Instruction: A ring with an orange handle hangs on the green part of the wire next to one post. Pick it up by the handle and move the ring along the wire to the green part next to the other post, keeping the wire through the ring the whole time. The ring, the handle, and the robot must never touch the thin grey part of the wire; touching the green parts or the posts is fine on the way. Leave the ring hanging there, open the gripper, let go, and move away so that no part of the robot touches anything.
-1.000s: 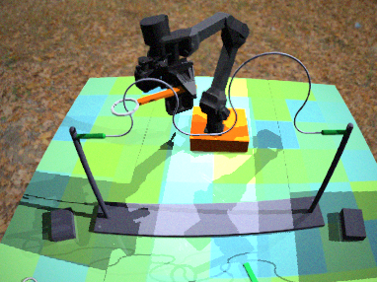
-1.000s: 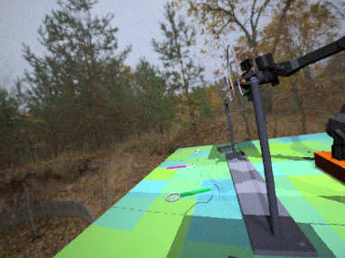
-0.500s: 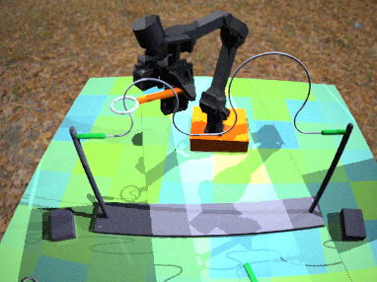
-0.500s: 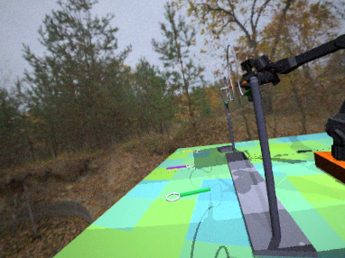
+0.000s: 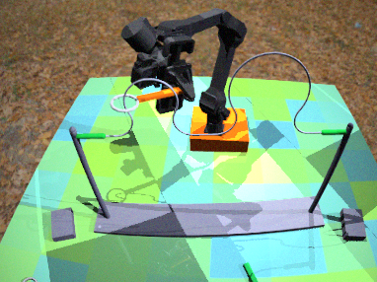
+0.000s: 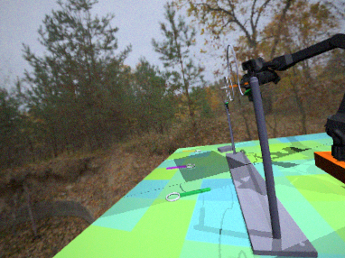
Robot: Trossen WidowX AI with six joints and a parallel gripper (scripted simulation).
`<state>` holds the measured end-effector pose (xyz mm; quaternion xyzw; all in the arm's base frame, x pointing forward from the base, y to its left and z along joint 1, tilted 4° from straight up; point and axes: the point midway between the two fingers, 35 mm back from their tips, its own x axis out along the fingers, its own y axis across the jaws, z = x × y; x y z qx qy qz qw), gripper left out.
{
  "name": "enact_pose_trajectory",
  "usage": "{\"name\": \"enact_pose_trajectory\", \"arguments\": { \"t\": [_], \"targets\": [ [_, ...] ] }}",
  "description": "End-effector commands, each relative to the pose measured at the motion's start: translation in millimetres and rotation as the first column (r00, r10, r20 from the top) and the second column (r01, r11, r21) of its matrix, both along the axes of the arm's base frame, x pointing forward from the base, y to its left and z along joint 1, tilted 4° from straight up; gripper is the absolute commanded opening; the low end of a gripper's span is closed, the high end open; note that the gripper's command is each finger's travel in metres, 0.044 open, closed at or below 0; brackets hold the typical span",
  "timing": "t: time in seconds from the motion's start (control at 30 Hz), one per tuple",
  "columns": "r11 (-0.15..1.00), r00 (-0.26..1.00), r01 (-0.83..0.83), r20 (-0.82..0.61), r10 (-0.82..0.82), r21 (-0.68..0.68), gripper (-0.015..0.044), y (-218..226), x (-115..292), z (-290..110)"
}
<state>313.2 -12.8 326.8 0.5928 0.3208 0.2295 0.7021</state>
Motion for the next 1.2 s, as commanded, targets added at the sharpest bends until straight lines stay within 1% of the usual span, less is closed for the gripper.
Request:
{"name": "enact_pose_trajectory", "arguments": {
  "t": [0.0, 0.67, 1.17],
  "targets": [
    [0.999, 1.0, -0.001, 0.018, 0.002, -0.032, -0.015, -0.5, 0.1, 2.9],
    [0.973, 0.998, -0.002, 0.06, 0.016, -0.23, -0.015, -3.6, 0.4, -8.7],
    [0.913, 0.995, 0.008, 0.098, 0.035, -0.408, -0.015, -8.5, 1.2, -18.9]
  ]
}}
